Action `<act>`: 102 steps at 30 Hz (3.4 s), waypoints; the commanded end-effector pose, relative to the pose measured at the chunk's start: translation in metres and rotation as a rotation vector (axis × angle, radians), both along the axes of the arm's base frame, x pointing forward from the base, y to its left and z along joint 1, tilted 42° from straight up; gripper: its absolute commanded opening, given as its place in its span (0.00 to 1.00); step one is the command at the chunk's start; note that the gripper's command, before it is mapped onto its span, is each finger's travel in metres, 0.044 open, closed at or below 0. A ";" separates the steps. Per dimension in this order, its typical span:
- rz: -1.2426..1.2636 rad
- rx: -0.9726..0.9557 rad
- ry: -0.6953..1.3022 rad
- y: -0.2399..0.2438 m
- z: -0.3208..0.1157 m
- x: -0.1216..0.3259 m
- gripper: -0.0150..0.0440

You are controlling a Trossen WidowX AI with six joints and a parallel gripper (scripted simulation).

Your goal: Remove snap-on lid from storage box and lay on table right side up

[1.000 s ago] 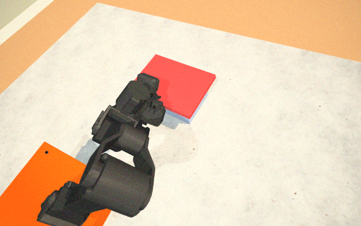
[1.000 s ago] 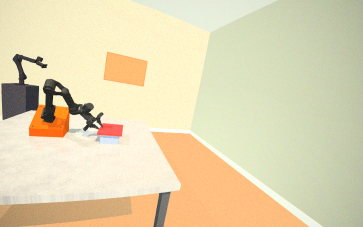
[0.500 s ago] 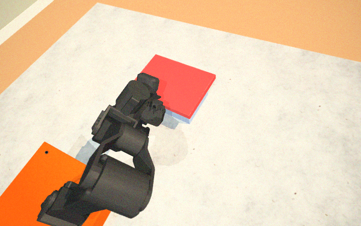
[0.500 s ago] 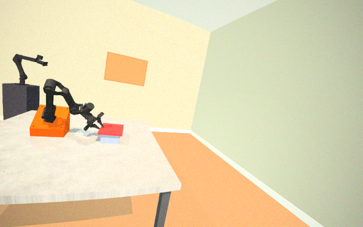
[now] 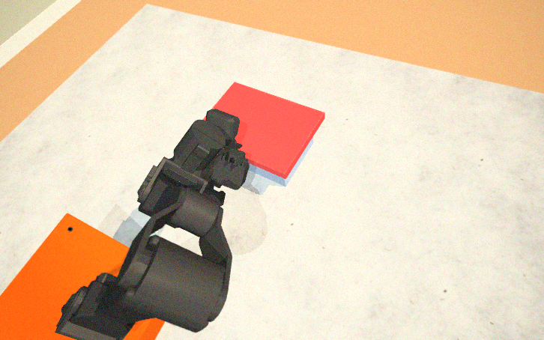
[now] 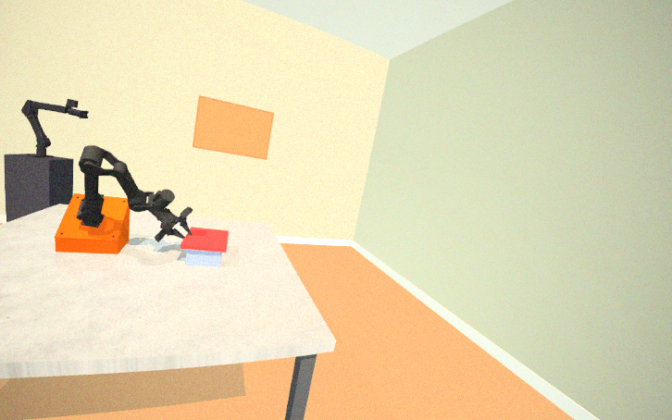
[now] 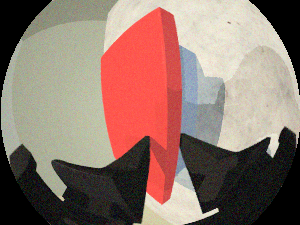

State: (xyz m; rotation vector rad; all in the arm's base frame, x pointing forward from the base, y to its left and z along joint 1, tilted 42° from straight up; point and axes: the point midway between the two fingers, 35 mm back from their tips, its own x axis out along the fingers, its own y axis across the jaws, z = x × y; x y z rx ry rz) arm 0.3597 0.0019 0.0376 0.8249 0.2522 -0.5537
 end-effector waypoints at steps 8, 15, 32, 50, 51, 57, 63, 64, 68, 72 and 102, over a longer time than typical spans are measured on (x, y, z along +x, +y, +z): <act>-0.001 0.002 -0.004 0.003 0.002 -0.001 0.25; -0.001 0.003 -0.004 0.004 0.003 -0.001 0.25; -0.001 0.003 -0.004 0.006 0.006 -0.002 0.25; -0.001 0.003 -0.004 0.009 0.008 -0.002 0.25; -0.001 0.003 -0.004 0.009 0.008 -0.002 0.25; 0.003 0.001 -0.003 0.009 0.008 -0.001 0.25; 0.003 0.001 -0.003 0.009 0.008 -0.001 0.25; 0.003 0.001 -0.003 0.009 0.008 -0.001 0.25; 0.003 0.001 -0.003 0.009 0.008 -0.001 0.25; 0.003 0.001 -0.003 0.009 0.008 0.000 0.25; 0.003 0.001 -0.003 0.009 0.009 0.002 0.25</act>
